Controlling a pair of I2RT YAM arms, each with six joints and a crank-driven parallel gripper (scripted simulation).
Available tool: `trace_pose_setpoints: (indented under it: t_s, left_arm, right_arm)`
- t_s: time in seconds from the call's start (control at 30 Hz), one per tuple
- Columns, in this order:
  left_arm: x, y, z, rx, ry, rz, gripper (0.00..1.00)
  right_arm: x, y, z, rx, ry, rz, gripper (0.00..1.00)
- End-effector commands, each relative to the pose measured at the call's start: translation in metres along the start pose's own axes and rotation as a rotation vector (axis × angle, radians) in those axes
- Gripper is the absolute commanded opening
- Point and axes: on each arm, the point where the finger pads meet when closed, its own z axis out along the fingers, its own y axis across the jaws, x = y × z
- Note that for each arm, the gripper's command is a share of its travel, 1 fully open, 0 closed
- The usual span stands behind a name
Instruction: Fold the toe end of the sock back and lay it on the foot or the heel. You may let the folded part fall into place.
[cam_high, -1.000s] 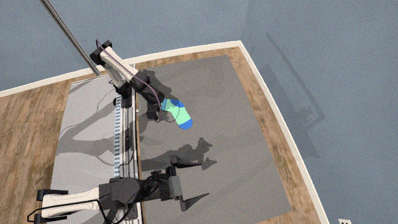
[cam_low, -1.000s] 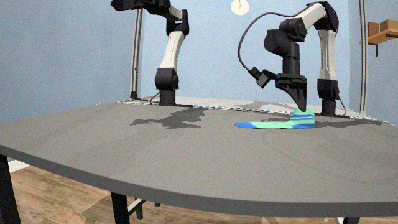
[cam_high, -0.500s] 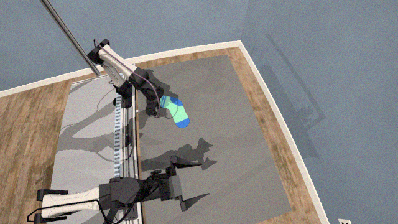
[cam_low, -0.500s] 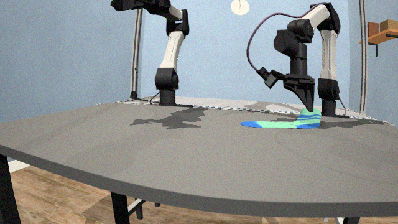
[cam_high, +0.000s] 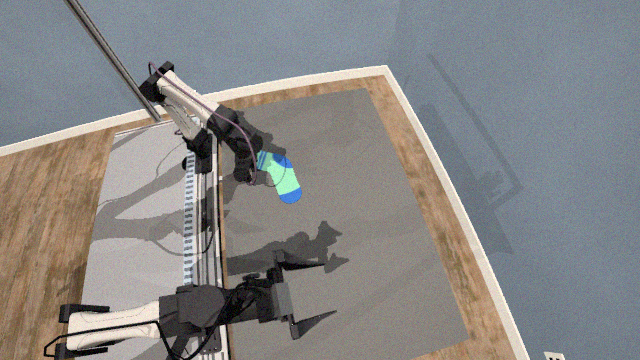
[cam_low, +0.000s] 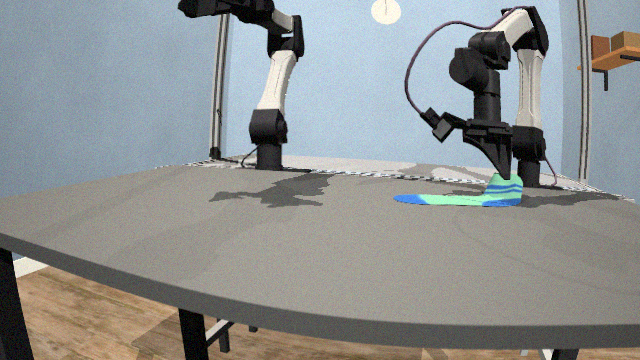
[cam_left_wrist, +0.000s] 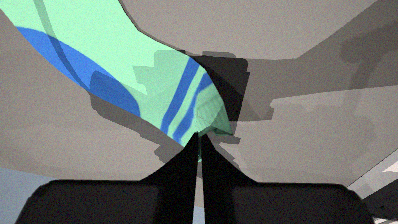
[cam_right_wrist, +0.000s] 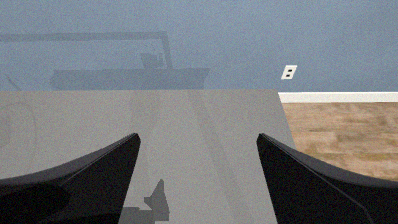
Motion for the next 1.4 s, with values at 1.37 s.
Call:
trace_pose_setpoints:
  t_s: [1.37]
  left_arm:
    - [0.073,-0.023,-0.003,0.024,-0.004,0.023,0.02]
  right_arm:
    - [-0.007,0.002,-0.001,-0.005,-0.02,-0.002,1.0]
